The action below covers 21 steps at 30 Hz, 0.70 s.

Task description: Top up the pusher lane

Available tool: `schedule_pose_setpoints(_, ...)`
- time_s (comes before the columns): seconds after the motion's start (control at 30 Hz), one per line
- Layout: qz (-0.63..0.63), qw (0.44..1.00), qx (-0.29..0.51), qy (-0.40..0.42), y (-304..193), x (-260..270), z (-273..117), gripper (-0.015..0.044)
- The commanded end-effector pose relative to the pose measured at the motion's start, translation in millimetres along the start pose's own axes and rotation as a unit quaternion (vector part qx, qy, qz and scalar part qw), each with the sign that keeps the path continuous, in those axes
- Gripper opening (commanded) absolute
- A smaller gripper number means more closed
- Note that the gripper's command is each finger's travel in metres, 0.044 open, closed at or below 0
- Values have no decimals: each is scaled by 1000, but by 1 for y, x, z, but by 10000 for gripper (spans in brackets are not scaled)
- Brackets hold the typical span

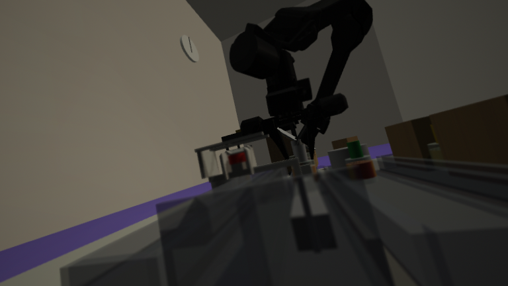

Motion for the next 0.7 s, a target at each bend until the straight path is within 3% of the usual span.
schedule_pose_setpoints(0.0,-4,1000,-7,5,2,1,1,0)
schedule_pose_setpoints(0.67,-4,1000,-7,5,2,2,7,0)
Point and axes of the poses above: the point midway between the two fingers, 35 mm back from their tips, its own z axis out along the fingers, its own x axis across the jaws, y = z × x, the point moved 7 cm from there along -z, back along the fingers, and after that the axes turned 1 degree about -z, right-handed, at the moved point
